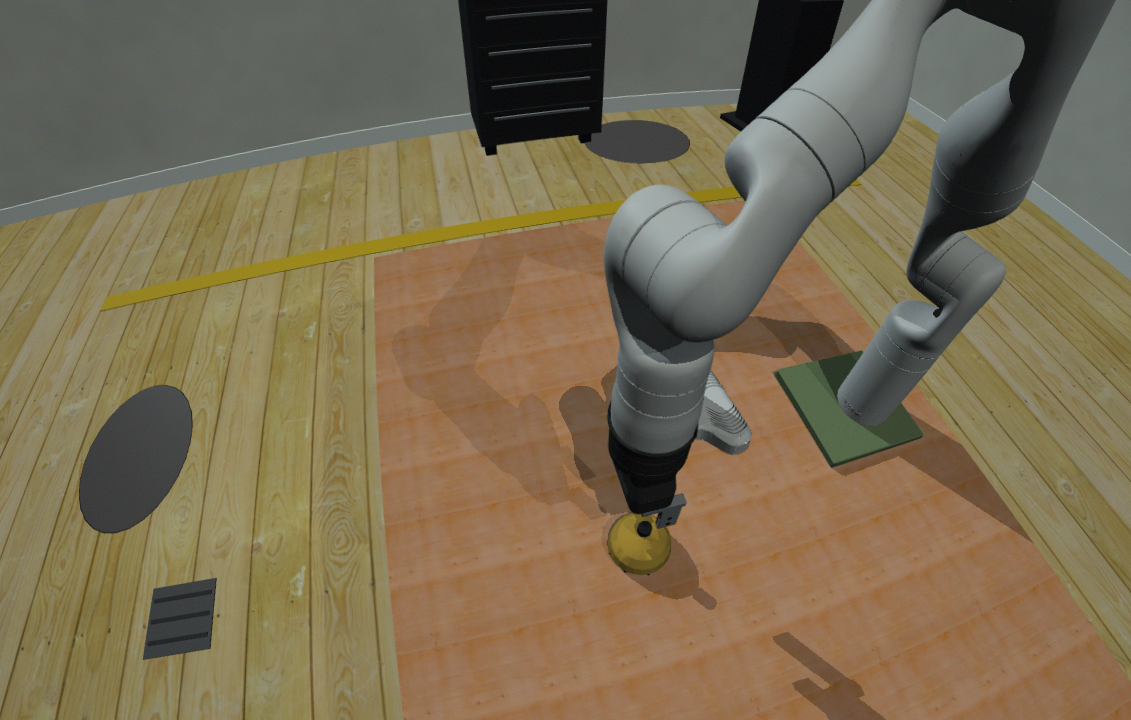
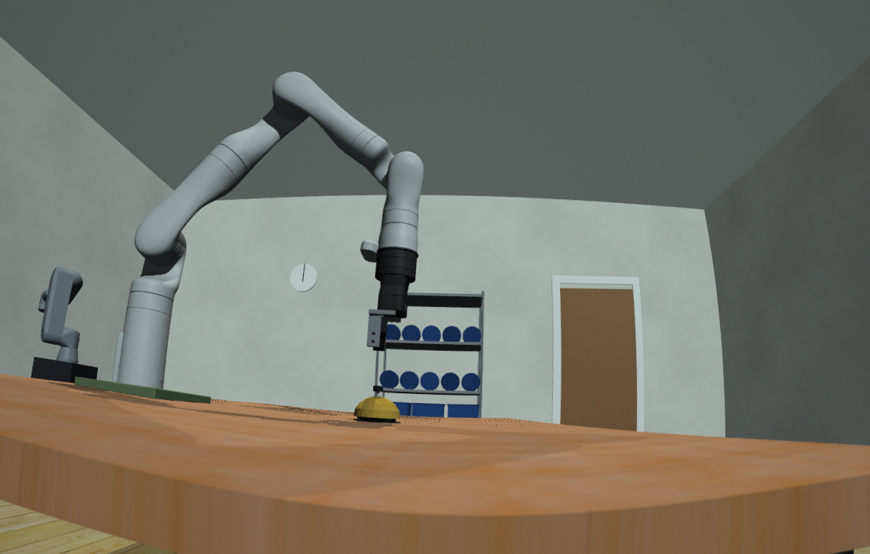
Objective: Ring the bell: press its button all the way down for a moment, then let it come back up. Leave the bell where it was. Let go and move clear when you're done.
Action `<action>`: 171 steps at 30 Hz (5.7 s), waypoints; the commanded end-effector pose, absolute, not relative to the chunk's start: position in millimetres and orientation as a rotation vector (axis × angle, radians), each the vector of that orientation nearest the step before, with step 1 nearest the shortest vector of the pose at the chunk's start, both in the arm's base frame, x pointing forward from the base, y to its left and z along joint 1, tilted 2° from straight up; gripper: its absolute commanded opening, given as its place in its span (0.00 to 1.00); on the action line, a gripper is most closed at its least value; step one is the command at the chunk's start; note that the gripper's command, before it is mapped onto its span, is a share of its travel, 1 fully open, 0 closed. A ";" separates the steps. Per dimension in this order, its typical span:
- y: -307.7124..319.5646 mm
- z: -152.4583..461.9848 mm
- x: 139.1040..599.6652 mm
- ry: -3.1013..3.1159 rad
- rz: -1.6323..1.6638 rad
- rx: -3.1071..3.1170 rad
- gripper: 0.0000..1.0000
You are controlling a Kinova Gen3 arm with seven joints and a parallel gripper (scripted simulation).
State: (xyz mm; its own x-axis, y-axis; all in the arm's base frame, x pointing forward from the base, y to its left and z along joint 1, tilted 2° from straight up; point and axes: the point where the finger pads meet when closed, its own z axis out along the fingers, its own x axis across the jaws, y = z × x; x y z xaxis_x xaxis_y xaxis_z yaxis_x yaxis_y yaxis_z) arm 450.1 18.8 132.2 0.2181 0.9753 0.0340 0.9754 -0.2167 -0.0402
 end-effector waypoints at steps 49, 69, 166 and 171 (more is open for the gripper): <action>22.1 135.3 458.2 -1.961 -0.018 -2.422 0.17; 22.1 135.3 458.2 -1.961 -0.018 -2.422 0.17; 21.0 73.6 459.2 -1.958 -0.010 -2.421 0.17; 21.0 73.6 459.2 -1.958 -0.010 -2.421 0.17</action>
